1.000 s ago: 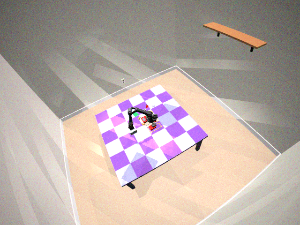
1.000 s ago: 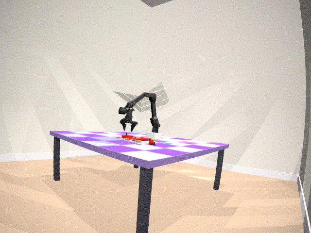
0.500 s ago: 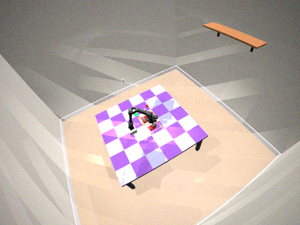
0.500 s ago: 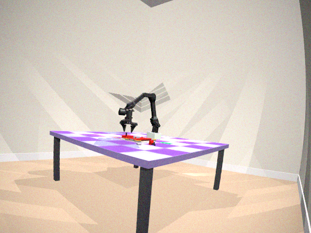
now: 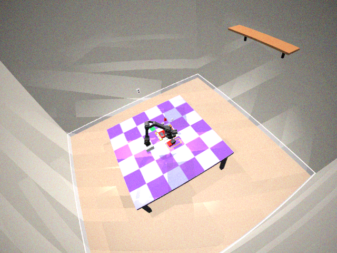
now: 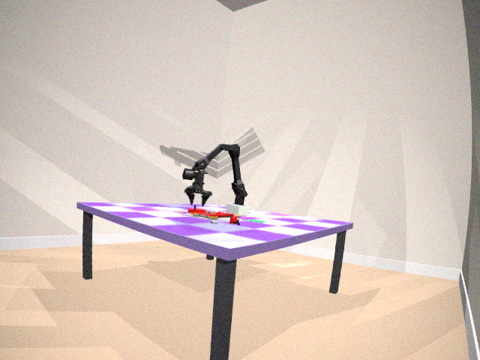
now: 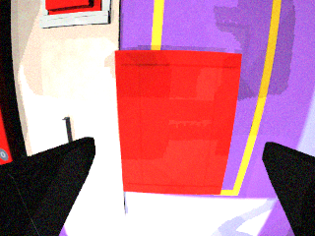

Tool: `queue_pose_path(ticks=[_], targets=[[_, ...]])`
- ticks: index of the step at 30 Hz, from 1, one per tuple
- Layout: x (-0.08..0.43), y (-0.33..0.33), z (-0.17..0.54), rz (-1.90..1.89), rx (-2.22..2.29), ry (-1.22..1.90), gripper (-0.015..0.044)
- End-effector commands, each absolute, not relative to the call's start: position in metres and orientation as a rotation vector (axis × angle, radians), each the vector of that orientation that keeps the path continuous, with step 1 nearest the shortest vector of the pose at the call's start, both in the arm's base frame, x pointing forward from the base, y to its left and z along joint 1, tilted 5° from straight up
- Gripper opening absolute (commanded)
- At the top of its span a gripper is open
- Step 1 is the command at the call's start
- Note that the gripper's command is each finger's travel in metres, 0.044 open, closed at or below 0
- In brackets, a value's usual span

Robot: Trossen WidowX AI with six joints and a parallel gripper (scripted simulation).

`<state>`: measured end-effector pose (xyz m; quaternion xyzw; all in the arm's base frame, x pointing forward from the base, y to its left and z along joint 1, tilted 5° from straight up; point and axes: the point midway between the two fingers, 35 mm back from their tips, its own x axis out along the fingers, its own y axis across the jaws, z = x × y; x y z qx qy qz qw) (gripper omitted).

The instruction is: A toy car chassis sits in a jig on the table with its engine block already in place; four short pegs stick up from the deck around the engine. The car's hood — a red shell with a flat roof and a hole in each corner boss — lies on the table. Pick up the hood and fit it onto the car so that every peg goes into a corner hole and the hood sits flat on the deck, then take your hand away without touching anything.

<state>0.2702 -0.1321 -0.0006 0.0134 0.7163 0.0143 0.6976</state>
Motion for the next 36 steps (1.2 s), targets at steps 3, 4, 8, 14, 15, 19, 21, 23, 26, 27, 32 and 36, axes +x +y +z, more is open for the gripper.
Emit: queue_pose_path(ticks=[3, 4, 8, 14, 15, 19, 21, 23, 26, 27, 32, 36], targets=[[0.270, -0.131, -0.006, 0.035, 0.039, 1.599, 0.0440], [0.270, -0.131, -0.007, 0.035, 0.039, 1.599, 0.0440], [0.270, -0.130, -0.009, 0.035, 0.039, 1.599, 0.0440], [0.269, -0.130, -0.013, 0.035, 0.039, 1.599, 0.0440], [0.269, -0.130, -0.014, 0.035, 0.039, 1.599, 0.0440], [0.269, -0.130, -0.016, 0.035, 0.039, 1.599, 0.0440], [0.269, -0.130, -0.017, 0.035, 0.039, 1.599, 0.0440], [0.269, -0.130, -0.017, 0.035, 0.039, 1.599, 0.0440], [0.269, -0.130, -0.018, 0.035, 0.039, 1.599, 0.0440], [0.269, -0.130, -0.019, 0.035, 0.039, 1.599, 0.0440], [0.269, -0.130, -0.021, 0.035, 0.039, 1.599, 0.0440], [0.269, -0.130, -0.023, 0.035, 0.039, 1.599, 0.0440]])
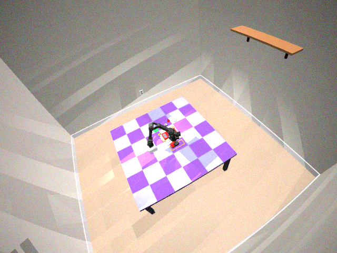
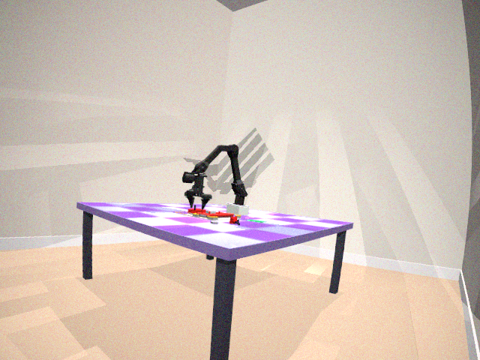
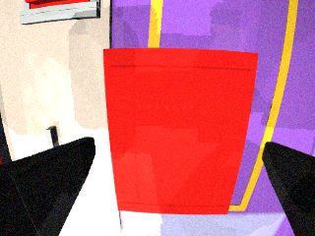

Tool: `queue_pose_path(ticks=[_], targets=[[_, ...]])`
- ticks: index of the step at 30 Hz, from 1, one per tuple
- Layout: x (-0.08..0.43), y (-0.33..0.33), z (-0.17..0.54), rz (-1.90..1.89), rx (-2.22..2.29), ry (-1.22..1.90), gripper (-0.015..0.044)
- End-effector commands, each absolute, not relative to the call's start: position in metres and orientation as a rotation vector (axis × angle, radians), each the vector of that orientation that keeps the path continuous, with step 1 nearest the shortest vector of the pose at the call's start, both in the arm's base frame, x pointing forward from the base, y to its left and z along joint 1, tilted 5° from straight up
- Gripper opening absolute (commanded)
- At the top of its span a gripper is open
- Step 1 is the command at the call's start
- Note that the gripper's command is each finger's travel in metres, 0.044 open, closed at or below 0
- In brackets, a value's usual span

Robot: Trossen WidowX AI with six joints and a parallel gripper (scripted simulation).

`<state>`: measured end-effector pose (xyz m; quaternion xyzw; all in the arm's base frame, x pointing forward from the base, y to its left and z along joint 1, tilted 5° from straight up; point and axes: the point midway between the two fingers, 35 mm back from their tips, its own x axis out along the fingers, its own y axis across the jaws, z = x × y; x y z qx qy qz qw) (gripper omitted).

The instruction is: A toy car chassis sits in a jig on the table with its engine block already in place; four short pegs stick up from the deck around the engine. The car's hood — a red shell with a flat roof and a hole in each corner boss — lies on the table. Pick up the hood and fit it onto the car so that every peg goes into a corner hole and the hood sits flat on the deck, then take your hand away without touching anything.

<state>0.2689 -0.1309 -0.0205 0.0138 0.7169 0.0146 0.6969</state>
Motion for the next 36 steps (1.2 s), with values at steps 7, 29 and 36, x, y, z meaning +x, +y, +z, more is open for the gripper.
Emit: queue_pose_path(ticks=[7, 29, 36], targets=[[0.269, -0.130, -0.026, 0.035, 0.039, 1.599, 0.0440], [0.268, -0.130, -0.034, 0.032, 0.031, 1.599, 0.0387], [0.268, -0.130, -0.034, 0.032, 0.031, 1.599, 0.0321]])
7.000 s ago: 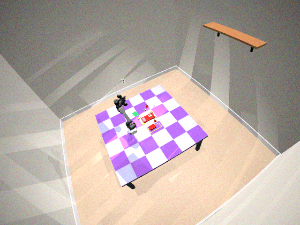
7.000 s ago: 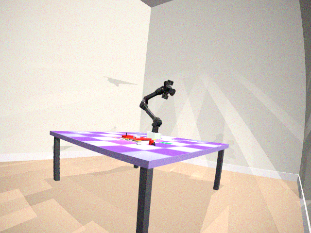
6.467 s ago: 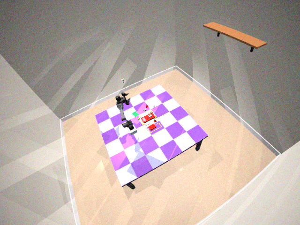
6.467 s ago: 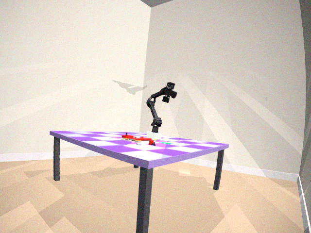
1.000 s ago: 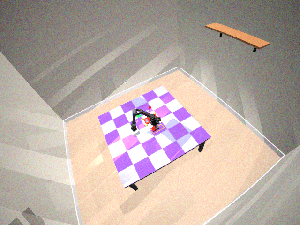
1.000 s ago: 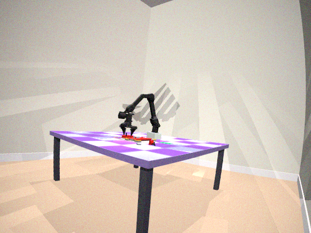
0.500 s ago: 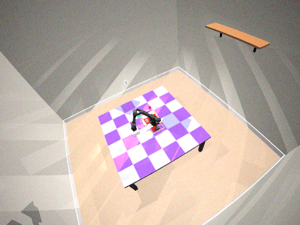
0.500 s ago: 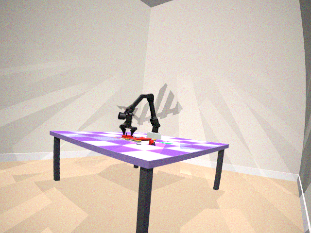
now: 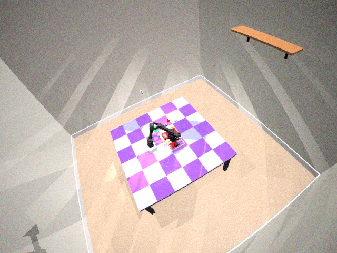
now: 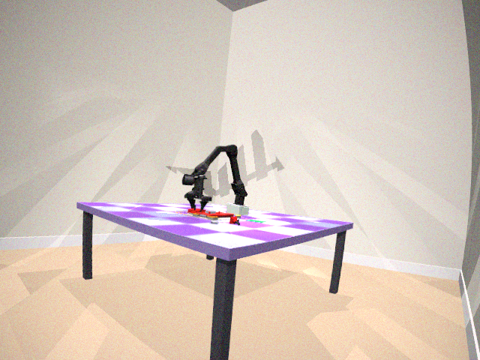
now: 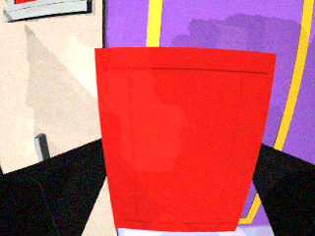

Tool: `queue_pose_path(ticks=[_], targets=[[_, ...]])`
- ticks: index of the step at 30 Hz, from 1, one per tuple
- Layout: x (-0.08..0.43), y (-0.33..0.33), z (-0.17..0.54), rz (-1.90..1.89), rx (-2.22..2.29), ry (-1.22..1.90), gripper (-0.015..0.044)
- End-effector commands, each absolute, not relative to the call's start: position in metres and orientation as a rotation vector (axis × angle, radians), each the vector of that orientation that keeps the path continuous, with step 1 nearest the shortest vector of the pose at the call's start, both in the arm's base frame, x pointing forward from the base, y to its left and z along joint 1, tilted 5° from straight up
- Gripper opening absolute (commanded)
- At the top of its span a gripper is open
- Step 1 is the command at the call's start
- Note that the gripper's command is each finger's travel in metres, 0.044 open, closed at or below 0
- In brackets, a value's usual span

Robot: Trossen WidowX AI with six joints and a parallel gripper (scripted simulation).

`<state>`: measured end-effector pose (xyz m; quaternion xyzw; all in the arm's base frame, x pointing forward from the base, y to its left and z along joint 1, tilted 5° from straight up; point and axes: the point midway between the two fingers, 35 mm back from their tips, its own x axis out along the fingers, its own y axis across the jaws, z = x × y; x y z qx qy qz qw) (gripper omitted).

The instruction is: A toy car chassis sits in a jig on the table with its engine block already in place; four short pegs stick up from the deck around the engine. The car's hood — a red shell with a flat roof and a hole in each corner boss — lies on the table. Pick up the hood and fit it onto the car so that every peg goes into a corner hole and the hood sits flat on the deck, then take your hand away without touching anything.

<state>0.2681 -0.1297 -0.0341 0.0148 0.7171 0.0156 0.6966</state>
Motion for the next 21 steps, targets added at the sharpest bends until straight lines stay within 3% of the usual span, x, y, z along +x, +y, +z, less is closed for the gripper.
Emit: queue_pose_path(ticks=[1, 4, 15, 21], targets=[[0.268, -0.130, -0.034, 0.032, 0.031, 1.599, 0.0315], [0.268, -0.130, -0.034, 0.032, 0.031, 1.599, 0.0295], [0.269, -0.130, -0.023, 0.035, 0.033, 1.599, 0.0006], [0.269, -0.131, -0.008, 0.035, 0.033, 1.599, 0.0000]])
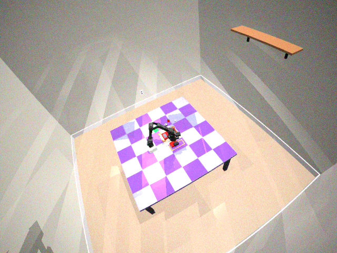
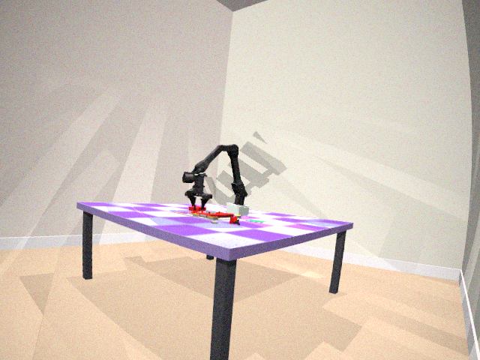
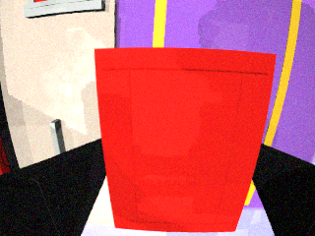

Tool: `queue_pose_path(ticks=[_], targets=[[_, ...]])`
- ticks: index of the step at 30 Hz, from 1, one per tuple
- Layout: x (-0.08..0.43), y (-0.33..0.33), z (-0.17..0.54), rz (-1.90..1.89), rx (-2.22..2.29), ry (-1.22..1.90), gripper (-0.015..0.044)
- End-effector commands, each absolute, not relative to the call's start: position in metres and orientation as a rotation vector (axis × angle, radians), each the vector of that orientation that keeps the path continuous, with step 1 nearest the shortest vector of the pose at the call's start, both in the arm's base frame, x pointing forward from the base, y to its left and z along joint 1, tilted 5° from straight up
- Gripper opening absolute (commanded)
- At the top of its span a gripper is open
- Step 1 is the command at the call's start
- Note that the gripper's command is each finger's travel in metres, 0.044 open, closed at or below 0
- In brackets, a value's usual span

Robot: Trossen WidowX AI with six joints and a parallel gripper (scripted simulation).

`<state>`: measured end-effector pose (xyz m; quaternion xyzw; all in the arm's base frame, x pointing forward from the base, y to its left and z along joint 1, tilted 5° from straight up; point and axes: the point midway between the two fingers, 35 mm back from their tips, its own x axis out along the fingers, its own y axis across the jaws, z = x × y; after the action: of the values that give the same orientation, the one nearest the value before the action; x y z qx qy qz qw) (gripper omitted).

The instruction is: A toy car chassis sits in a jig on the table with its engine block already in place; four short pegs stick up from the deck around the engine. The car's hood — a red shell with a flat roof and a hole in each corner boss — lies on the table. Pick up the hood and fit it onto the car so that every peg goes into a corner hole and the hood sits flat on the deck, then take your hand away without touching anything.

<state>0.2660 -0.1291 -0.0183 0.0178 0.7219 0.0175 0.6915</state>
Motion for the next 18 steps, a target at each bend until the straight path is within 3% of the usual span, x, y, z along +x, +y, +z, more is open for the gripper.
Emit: queue_pose_path(ticks=[1, 18], targets=[[0.269, -0.131, -0.005, 0.034, 0.033, 1.599, 0.0000], [0.271, -0.134, 0.046, 0.034, 0.033, 1.599, 0.0000]])
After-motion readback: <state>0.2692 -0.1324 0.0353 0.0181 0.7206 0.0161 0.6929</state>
